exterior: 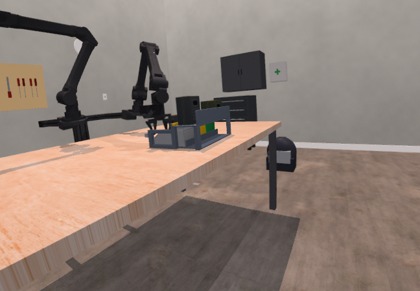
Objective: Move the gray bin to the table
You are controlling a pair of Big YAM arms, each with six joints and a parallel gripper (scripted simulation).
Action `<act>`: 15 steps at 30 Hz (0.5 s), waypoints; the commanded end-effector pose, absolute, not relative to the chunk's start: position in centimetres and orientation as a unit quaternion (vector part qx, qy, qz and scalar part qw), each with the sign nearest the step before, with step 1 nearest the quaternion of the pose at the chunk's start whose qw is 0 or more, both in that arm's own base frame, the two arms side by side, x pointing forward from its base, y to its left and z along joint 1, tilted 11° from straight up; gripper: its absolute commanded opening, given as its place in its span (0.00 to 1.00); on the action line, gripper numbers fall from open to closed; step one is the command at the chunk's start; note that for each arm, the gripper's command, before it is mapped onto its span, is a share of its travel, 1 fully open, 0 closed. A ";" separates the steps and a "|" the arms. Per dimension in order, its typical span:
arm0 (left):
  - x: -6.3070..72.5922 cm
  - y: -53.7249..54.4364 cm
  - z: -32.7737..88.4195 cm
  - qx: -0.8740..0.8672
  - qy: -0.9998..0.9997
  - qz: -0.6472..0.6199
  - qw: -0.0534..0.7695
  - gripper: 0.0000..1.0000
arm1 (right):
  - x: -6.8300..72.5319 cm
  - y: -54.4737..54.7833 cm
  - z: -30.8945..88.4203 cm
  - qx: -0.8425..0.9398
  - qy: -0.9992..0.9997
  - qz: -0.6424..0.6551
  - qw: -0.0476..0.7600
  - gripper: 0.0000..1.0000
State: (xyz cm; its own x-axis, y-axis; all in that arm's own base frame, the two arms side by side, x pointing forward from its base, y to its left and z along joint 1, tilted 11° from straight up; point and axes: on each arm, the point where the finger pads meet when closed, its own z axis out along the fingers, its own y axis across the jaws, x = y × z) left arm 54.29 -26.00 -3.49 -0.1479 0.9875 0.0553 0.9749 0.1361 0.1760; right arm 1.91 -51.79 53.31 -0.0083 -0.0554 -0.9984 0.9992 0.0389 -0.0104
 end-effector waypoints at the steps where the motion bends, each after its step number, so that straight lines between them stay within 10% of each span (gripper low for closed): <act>1: 54.8 -25.7 -3.7 0.654 0.751 0.085 0.041 0.90 | 1.2 -51.1 54.4 0.472 0.484 -0.514 0.527 1.00; 15: 54.9 -25.7 -3.8 0.654 0.751 0.085 0.041 0.90 | 1.2 -51.1 54.4 0.472 0.484 -0.514 0.527 1.00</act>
